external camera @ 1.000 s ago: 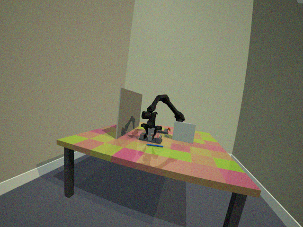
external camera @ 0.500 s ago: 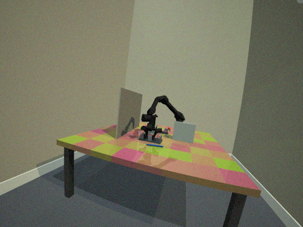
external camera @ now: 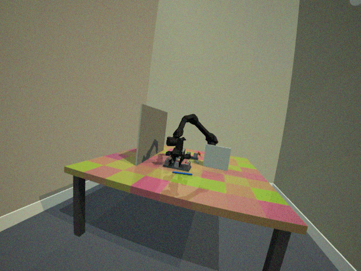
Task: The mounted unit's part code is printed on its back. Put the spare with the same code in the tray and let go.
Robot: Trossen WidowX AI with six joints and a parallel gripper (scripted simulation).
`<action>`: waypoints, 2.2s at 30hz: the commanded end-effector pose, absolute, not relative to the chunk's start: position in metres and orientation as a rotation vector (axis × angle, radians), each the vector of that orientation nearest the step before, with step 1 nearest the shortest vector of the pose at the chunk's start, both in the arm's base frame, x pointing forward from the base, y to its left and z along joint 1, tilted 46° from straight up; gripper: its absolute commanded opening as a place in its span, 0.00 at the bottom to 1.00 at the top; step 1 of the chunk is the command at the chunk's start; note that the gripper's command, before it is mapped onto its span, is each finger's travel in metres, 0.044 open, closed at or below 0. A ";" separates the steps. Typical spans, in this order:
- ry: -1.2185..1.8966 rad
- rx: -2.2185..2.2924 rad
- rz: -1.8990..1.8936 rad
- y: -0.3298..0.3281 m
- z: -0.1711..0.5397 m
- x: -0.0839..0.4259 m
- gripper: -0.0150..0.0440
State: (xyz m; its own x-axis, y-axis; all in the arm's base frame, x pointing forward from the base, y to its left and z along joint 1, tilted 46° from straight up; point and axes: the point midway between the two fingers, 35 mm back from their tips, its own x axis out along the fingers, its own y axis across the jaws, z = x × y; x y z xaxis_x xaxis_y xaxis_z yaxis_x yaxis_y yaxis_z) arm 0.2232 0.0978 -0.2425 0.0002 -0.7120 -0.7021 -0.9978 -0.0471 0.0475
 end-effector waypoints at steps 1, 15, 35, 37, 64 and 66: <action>1.759 -1.808 0.791 0.098 -0.242 0.223 0.45; 1.759 -1.808 0.791 0.099 -0.241 0.224 0.25; 1.738 -1.815 0.803 0.180 -0.171 0.224 0.25; 1.741 -1.813 0.804 0.191 -0.162 0.223 0.25; 1.686 -1.786 0.874 0.150 -0.042 0.315 0.25; 1.682 -1.786 0.875 0.140 -0.031 0.323 0.25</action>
